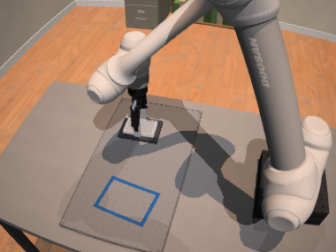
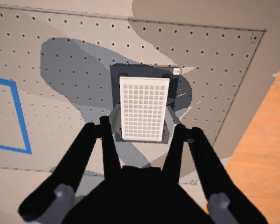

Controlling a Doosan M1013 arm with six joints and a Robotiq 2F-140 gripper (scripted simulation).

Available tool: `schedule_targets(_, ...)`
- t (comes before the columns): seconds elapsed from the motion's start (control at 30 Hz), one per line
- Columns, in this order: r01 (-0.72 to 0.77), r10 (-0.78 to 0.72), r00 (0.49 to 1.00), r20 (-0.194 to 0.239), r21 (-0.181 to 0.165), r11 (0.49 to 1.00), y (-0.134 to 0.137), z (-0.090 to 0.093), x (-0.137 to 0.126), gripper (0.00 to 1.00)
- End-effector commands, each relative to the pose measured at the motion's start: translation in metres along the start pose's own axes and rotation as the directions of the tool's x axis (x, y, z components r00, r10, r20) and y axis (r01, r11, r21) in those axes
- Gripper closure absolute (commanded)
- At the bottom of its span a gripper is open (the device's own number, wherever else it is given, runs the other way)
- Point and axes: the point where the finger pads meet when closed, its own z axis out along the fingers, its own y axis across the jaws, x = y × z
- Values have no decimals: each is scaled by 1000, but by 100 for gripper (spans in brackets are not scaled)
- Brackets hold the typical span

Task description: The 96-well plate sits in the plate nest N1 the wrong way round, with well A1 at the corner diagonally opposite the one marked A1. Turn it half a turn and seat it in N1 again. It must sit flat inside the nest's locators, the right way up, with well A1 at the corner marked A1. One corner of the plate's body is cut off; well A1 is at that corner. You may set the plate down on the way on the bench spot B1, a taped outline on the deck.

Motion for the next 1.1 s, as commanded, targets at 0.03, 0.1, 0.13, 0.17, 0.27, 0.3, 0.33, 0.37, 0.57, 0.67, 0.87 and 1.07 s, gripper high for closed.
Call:
schedule_targets(0.03, 0, 0, 1000, 0, 0, 1000, 0, 0, 0, 100)
schedule_targets(0.1, 0, 0, 1000, 0, 0, 1000, 0, 0, 0, 100)
schedule_targets(0.13, 0, 0, 1000, 0, 0, 1000, 0, 0, 0, 100)
schedule_targets(0.17, 0, 0, 1000, 0, 0, 1000, 0, 0, 0, 100)
schedule_targets(0.27, 0, 0, 1000, 0, 0, 1000, 0, 0, 0, 100)
schedule_targets(0.3, 0, 0, 1000, 0, 0, 1000, 0, 0, 0, 100)
schedule_targets(0.33, 0, 0, 1000, 0, 0, 1000, 0, 0, 0, 100)
schedule_targets(0.37, 0, 0, 1000, 0, 0, 1000, 0, 0, 0, 100)
schedule_targets(0.57, 0, 0, 1000, 0, 0, 1000, 0, 0, 0, 100)
schedule_targets(0.67, 0, 0, 1000, 0, 0, 1000, 0, 0, 0, 100)
schedule_targets(0.87, 0, 0, 1000, 0, 0, 1000, 0, 0, 0, 100)
schedule_targets(1.07, 0, 0, 1000, 0, 0, 1000, 0, -10, 0, 100)
